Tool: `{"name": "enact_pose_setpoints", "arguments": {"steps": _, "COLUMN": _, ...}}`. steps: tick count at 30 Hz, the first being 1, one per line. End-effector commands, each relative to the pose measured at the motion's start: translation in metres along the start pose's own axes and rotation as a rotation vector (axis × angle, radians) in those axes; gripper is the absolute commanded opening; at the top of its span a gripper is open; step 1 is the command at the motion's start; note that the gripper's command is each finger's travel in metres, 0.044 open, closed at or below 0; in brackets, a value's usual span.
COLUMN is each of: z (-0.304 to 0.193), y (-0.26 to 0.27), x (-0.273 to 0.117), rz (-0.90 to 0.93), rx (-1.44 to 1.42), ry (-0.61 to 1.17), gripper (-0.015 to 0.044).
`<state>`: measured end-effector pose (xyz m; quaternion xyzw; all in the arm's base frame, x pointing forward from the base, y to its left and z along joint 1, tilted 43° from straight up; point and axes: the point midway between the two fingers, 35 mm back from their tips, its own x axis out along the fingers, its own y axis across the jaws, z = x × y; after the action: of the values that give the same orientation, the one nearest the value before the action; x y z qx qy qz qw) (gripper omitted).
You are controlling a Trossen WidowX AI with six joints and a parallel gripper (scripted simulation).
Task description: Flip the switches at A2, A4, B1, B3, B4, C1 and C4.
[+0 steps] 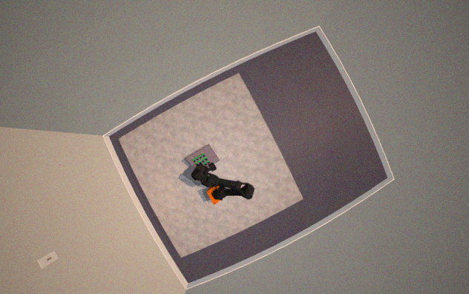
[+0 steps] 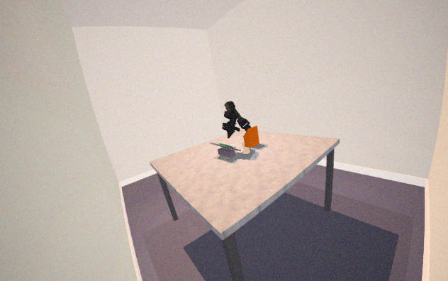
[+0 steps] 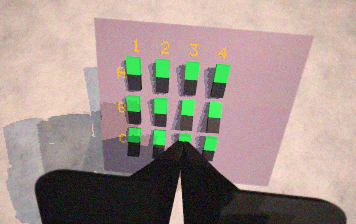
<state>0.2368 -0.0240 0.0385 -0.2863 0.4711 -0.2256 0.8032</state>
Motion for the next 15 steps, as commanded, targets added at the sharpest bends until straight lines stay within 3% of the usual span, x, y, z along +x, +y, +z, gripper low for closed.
{"name": "enact_pose_setpoints", "arguments": {"steps": 1, "z": -0.006, "y": -0.005, "x": 0.002, "rz": 0.003, "rx": -0.016, "ry": 0.006, "gripper": 0.0000}}
{"name": "enact_pose_setpoints", "arguments": {"steps": 6, "z": -0.007, "y": -0.005, "x": 0.034, "rz": 0.001, "rx": -0.017, "ry": -0.019, "gripper": 0.0000}}
{"name": "enact_pose_setpoints", "arguments": {"steps": 15, "z": -0.007, "y": -0.005, "x": 0.036, "rz": 0.001, "rx": -0.017, "ry": -0.021, "gripper": 0.0000}}
